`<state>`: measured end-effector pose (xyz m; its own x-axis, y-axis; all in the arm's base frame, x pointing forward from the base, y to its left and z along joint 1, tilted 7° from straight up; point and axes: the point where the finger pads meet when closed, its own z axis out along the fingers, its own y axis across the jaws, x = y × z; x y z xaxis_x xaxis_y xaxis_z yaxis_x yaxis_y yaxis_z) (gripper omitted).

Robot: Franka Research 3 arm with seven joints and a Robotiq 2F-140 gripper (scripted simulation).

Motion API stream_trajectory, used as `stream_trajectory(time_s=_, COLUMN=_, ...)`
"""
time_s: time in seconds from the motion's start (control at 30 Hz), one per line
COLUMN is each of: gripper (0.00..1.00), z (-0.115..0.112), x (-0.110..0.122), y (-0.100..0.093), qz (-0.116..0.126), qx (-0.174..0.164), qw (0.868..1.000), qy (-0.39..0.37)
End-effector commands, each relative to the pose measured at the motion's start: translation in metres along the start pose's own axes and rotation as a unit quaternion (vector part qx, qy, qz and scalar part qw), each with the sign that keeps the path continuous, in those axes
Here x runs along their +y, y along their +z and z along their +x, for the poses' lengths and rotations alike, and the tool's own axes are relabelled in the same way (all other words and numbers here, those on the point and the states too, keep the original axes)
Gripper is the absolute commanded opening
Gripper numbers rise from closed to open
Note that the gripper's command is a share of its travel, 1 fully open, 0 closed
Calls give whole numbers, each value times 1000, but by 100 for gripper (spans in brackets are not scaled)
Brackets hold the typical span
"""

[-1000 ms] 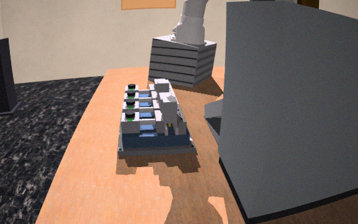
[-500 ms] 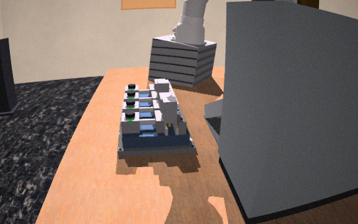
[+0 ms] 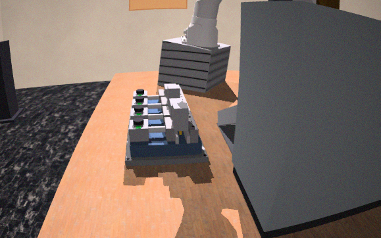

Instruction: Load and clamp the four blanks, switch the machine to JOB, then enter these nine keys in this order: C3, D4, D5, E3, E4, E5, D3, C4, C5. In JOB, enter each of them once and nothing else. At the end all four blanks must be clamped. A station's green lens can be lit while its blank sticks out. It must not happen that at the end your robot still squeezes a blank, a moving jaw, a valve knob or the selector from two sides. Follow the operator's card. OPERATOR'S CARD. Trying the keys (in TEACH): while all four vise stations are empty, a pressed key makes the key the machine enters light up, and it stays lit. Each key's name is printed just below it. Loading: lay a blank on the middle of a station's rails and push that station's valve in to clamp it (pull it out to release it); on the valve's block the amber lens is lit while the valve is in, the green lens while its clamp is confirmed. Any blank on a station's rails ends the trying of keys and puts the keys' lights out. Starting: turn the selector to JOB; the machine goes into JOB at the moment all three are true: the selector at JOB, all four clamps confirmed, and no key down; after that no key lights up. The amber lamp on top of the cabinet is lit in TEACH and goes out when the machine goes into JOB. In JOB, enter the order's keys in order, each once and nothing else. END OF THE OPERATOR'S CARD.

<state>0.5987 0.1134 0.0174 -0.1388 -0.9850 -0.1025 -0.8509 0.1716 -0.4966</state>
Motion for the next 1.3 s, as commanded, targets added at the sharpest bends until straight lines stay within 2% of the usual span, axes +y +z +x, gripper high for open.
stream_trajectory(time_s=0.0, gripper=0, z=-1, x=0, y=2, qz=0, qx=-1, qw=1000, qy=-2)
stream_trajectory(time_s=1.27, gripper=0, z=-1, x=0, y=14, qz=0, qx=-1, qw=1000, qy=-2)
